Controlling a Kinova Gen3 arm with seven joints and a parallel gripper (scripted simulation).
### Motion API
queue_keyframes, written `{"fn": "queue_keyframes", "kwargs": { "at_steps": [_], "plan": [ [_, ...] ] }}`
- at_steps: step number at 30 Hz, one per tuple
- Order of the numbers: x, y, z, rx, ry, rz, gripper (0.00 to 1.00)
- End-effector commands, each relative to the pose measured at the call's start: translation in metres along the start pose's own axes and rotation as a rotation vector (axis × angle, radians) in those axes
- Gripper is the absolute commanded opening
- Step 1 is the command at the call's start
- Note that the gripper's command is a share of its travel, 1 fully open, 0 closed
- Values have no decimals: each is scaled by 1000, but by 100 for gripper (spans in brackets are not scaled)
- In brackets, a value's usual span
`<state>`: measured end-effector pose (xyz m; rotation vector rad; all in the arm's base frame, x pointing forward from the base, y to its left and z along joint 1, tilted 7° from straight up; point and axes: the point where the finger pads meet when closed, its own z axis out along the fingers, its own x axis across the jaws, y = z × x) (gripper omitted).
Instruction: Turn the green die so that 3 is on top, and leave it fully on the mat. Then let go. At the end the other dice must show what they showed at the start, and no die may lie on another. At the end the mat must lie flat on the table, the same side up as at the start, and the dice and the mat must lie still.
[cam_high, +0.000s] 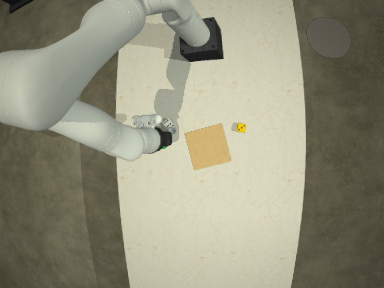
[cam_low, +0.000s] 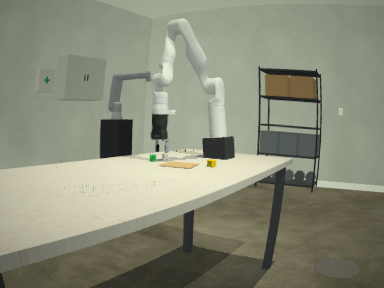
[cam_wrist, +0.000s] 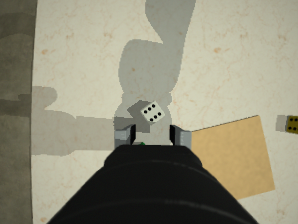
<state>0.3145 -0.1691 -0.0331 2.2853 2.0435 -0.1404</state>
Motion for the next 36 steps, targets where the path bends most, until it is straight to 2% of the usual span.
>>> {"fn": "queue_keyframes", "kwargs": {
  "at_steps": [1, 11, 14, 26, 28, 36],
  "plan": [
    [5, 4, -1, -11, 2, 2, 100],
    [22, 5, -1, -11, 2, 2, 100],
    [35, 6, -1, -11, 2, 2, 100],
    [107, 11, -2, -11, 2, 2, 100],
    [107, 11, -2, -11, 2, 2, 100],
    [166, 16, -2, -11, 2, 2, 100]
  ]
}}
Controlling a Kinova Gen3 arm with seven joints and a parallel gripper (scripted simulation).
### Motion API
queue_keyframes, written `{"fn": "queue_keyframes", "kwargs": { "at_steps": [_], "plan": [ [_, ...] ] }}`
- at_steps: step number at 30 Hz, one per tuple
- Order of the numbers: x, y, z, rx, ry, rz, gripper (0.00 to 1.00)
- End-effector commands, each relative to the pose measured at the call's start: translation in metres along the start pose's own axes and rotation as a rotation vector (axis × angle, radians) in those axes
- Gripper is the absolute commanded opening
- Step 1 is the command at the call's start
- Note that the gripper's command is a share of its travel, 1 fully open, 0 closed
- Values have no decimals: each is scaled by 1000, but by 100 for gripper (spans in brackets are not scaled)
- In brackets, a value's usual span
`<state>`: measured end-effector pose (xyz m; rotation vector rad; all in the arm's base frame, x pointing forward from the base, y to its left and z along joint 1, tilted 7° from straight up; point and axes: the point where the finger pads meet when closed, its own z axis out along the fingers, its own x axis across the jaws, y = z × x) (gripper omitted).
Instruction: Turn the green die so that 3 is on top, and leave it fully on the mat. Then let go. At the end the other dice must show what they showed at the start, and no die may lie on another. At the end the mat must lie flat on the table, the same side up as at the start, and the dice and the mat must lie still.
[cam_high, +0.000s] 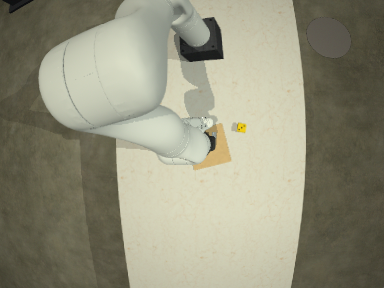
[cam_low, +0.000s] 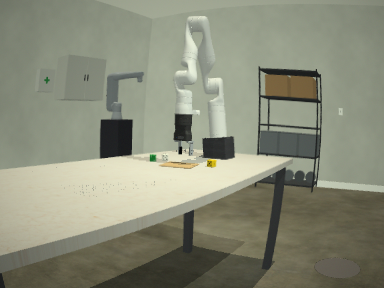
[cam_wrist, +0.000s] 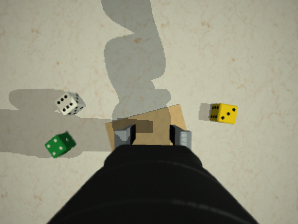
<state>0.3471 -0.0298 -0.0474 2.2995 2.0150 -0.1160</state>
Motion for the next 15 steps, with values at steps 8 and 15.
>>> {"fn": "queue_keyframes", "kwargs": {
  "at_steps": [8, 15],
  "plan": [
    [70, 1, 1, 5, -3, -19, 100],
    [101, 3, 1, 5, -3, -19, 100]
  ]
}}
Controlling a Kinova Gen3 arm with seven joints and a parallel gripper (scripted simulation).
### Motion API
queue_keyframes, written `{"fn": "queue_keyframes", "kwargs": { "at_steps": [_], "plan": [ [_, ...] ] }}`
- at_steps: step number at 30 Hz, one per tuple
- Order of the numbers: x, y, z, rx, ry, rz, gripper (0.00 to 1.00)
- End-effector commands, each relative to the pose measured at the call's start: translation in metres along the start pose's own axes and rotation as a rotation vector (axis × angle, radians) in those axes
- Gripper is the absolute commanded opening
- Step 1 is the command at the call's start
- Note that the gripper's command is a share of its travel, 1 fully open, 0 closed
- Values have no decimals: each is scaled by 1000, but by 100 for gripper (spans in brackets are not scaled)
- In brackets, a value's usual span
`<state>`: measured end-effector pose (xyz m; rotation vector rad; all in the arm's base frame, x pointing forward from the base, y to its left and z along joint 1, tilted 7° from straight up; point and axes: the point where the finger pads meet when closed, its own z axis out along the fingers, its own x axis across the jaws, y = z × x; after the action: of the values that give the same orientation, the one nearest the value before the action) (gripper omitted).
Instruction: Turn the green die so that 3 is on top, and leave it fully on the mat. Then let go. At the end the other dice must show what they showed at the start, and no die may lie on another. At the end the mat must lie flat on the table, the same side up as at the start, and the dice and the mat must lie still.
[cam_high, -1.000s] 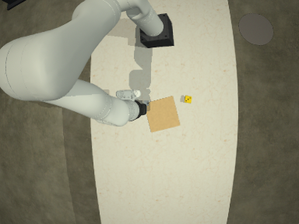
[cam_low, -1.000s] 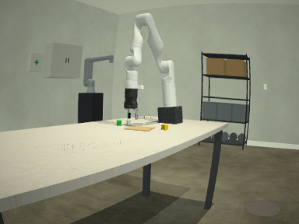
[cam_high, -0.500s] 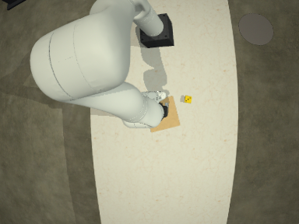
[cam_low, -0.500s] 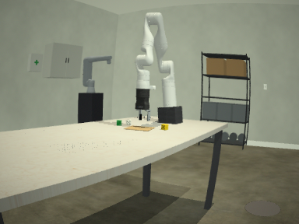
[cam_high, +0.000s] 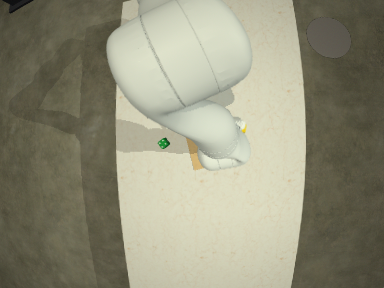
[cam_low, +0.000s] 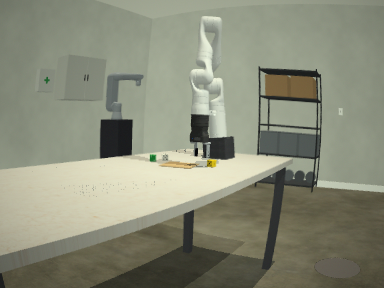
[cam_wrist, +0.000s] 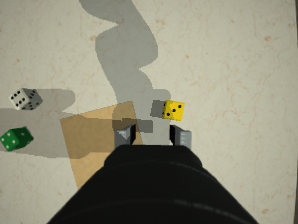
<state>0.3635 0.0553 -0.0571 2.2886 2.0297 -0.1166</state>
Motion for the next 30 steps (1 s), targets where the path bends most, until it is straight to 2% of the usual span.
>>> {"fn": "queue_keyframes", "kwargs": {
  "at_steps": [1, 9, 30],
  "plan": [
    [18, -2, 1, 4, -4, -7, 100],
    [35, -1, 1, 4, -4, -7, 100],
    [36, 0, 1, 4, -4, -7, 100]
  ]
}}
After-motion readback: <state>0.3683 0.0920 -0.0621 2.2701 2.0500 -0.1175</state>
